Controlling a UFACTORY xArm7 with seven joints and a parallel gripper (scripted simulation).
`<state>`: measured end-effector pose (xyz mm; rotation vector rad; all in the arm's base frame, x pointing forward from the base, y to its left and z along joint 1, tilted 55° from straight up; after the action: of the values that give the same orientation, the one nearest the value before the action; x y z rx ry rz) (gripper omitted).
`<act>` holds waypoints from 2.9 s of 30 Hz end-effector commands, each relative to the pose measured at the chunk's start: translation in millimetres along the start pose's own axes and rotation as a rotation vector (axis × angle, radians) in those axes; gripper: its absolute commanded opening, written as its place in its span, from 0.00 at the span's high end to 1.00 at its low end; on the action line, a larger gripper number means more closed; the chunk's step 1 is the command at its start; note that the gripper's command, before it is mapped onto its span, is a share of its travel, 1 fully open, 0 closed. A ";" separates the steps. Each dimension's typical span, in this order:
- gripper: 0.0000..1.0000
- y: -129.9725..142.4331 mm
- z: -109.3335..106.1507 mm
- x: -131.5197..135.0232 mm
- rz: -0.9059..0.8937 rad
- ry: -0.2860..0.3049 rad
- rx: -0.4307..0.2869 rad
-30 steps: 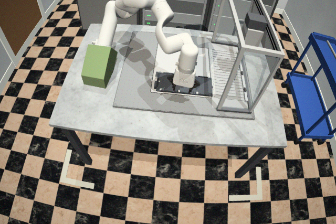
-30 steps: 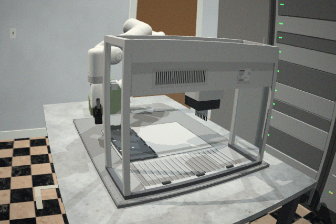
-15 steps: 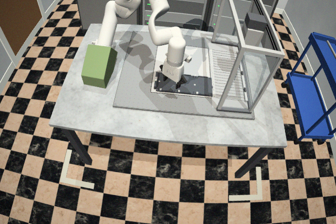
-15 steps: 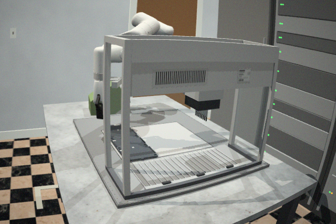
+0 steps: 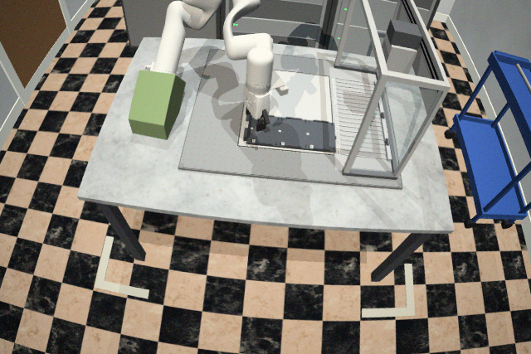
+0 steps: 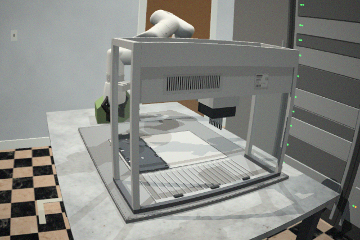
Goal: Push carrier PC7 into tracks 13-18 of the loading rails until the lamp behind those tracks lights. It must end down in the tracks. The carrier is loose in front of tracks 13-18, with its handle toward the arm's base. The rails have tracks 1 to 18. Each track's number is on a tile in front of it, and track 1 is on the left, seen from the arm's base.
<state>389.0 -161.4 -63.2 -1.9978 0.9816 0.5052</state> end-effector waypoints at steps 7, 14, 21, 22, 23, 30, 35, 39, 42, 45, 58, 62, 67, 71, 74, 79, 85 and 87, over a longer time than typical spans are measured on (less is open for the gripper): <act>0.18 20.3 -2.2 -47.0 0.342 0.015 0.000; 0.18 30.4 -1.9 -69.9 0.509 0.015 0.001; 0.18 36.6 -1.7 -83.9 0.546 0.015 0.001; 0.18 36.6 -1.7 -83.9 0.546 0.015 0.001; 0.18 36.6 -1.7 -83.9 0.546 0.015 0.001; 0.18 36.6 -1.7 -83.9 0.546 0.015 0.001; 0.18 36.6 -0.1 -83.9 0.546 0.015 0.001; 0.18 36.6 6.6 -83.8 0.546 0.015 0.001; 0.18 36.6 11.6 -83.7 0.546 0.015 0.001; 0.18 36.6 16.6 -83.7 0.546 0.015 0.001; 0.18 36.6 35.0 -83.5 0.546 0.015 0.001; 0.18 36.7 41.7 -83.4 0.546 0.014 0.001; 0.18 36.7 46.7 -83.3 0.546 0.014 0.001; 0.18 36.7 53.4 -83.2 0.546 0.014 0.001; 0.18 36.7 58.4 -83.2 0.546 0.014 0.001; 0.18 36.7 66.7 -83.1 0.546 0.014 0.001; 0.18 36.8 73.4 -83.0 0.546 0.014 0.001; 0.18 36.8 76.8 -83.0 0.546 0.014 0.001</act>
<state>309.0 -76.0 -69.0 -1.7193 1.5404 0.7841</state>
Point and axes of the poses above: the point where the finger pads meet when closed, its own z axis out along the fingers, its own x axis across the jaws, y = z × x, the point moved 8 cm from there along -z, back along the fingers
